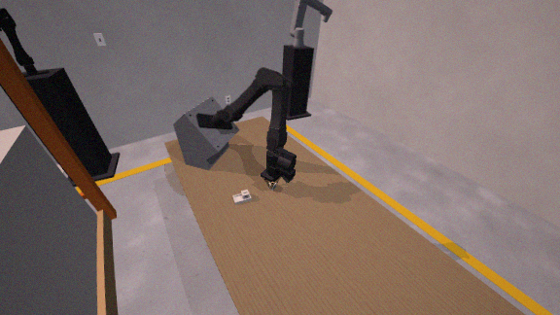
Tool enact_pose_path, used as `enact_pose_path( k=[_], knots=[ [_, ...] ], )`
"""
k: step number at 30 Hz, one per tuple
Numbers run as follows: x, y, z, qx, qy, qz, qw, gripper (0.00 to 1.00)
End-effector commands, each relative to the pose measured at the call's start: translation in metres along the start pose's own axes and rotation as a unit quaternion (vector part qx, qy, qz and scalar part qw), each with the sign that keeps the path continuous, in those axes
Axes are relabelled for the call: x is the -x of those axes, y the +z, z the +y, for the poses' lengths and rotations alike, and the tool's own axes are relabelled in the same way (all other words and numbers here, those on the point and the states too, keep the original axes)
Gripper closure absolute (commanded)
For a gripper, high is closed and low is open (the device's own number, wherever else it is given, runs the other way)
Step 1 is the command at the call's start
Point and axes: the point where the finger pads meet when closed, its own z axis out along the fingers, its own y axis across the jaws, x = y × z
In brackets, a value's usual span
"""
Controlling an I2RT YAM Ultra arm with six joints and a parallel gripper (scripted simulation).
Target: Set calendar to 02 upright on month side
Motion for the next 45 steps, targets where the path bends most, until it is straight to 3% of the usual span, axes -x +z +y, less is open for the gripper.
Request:
enact_pose_path(
  k=[1, 22, 37, 45],
  knots=[
    [0.0043, -0.002, 0.0001, -0.001, -0.001, -0.006, 1.0, 0.74],
    [0.0043, -0.002, 0.0001, -0.001, -0.001, -0.006, 1.0, 0.74],
    [0.0043, -0.002, 0.0001, -0.001, -0.001, -0.006, 1.0, 0.55],
    [0.0043, -0.002, 0.0001, -0.001, -0.001, -0.006, 1.0, 0.55]
  ],
)
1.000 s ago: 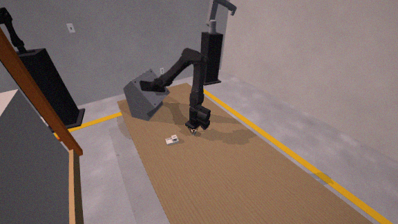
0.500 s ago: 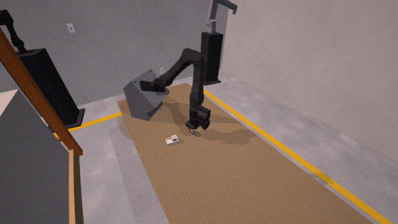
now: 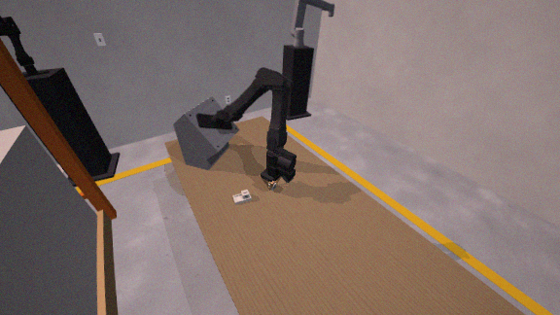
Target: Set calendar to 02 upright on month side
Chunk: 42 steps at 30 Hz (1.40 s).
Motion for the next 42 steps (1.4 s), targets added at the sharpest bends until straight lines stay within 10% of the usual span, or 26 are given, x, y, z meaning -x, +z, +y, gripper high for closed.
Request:
enact_pose_path(
  k=[1, 36, 37, 42],
  knots=[
    [0.004, -0.002, 0.0, -0.001, -0.001, -0.006, 1.0, 0.55],
    [0.004, -0.092, 0.0, -0.001, -0.002, -0.006, 1.0, 0.55],
    [0.004, -0.092, 0.0, -0.001, -0.002, -0.006, 1.0, 0.0],
    [0.004, -0.092, 0.0, -0.001, -0.002, -0.006, 1.0, 0.0]
  ],
)
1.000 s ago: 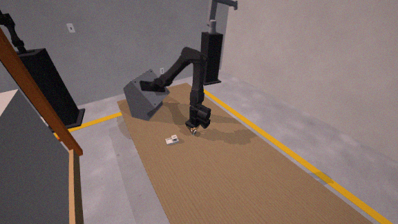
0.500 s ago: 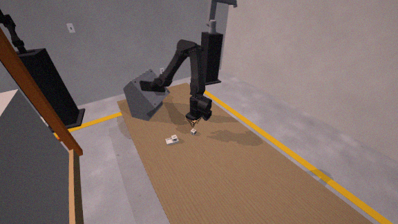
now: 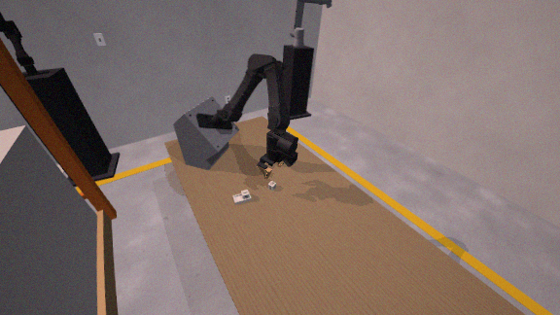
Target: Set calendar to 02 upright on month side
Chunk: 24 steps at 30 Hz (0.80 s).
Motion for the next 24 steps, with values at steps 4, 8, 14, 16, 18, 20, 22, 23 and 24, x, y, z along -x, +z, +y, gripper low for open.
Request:
enact_pose_path(
  k=[4, 8, 14, 16, 18, 20, 22, 23, 24],
  knots=[
    [0.0037, -0.0032, -0.001, -0.002, -0.001, -0.006, 1.0, 0.0],
    [0.0037, -0.0032, -0.001, -0.002, -0.001, -0.006, 1.0, 0.0],
    [0.0037, -0.0032, -0.001, -0.002, -0.001, -0.006, 1.0, 0.0],
    [0.0036, -0.0032, -0.001, -0.002, 0.001, -0.006, 1.0, 0.0],
    [0.0036, -0.0031, -0.001, -0.002, 0.011, -0.006, 1.0, 0.0],
    [0.0036, -0.0028, -0.0011, -0.002, 0.035, -0.007, 0.999, 0.0],
    [0.0035, -0.0023, -0.0012, -0.001, 0.074, -0.007, 0.997, 0.0],
    [0.0035, -0.0023, -0.0012, -0.001, 0.074, -0.007, 0.997, 0.0],
    [0.0035, -0.0023, -0.0012, -0.001, 0.074, -0.007, 0.997, 0.0]
  ],
)
